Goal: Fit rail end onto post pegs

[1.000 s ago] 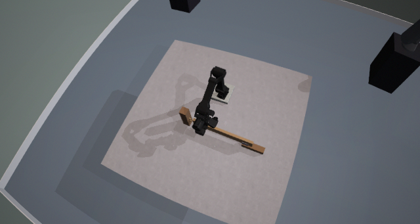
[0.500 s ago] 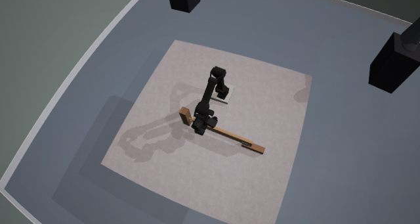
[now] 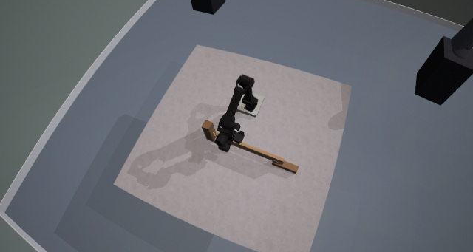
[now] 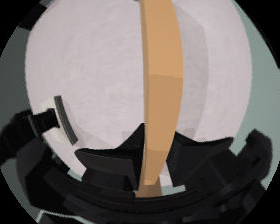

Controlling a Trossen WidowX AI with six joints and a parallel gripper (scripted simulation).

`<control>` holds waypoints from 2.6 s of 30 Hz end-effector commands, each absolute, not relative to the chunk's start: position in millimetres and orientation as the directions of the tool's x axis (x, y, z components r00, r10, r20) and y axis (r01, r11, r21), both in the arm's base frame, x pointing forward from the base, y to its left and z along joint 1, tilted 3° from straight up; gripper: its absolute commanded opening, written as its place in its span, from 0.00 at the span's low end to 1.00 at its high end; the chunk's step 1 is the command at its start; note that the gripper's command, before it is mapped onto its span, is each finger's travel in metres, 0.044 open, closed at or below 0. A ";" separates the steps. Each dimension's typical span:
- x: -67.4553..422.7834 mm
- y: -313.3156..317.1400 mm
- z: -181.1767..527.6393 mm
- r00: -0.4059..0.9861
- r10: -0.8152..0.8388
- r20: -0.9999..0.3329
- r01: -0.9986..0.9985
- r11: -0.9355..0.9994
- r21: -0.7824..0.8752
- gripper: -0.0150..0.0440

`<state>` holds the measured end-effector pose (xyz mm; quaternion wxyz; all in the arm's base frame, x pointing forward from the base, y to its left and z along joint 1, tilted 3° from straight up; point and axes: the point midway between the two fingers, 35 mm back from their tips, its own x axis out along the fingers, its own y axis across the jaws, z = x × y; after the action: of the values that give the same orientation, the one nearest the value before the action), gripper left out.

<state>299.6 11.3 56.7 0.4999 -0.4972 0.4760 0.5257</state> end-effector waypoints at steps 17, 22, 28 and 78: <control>300.5 4.2 58.4 -0.004 0.050 -0.999 -0.999 -0.048 0.002 0.25; 300.5 2.6 58.0 -0.004 0.050 -0.999 -0.999 -0.048 0.002 0.25; 300.6 0.8 57.4 -0.004 0.050 -0.999 -0.999 -0.048 0.002 0.25; 300.7 0.9 59.1 -0.004 0.050 -0.999 -0.999 -0.048 0.002 0.25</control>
<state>300.5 -0.6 58.0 0.4990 -0.4983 0.4761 0.5255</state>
